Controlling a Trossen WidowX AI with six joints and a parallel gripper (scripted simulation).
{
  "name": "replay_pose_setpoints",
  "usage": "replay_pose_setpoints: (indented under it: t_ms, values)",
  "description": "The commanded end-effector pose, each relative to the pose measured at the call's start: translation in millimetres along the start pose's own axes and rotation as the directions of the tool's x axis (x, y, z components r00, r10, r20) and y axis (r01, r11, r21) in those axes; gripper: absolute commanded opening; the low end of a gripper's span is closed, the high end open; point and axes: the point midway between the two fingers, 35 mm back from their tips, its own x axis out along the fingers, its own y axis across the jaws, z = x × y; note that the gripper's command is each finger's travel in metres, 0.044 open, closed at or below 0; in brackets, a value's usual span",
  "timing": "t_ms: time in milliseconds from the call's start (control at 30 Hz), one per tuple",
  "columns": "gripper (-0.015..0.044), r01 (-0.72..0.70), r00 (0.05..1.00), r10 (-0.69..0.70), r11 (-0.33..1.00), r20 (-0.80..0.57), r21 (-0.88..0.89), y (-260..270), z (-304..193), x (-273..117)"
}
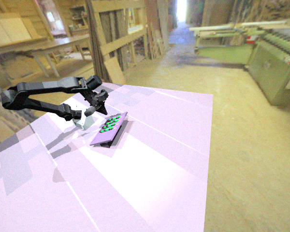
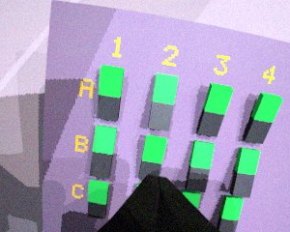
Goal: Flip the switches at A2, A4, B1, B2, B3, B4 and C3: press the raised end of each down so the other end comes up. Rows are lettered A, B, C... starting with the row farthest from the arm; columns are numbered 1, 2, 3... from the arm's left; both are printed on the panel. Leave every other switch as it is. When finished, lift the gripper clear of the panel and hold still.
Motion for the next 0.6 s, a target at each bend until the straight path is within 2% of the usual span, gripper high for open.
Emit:
replay_pose_setpoints:
  t_ms: [0,567]
  values:
    - [0.0000,0.012,0.999,-0.012,1.000,-0.033,-0.015,-3,-6,24]
    - [0.0000,0.013,0.999,-0.013,1.000,-0.034,-0.015,-3,-6,44]
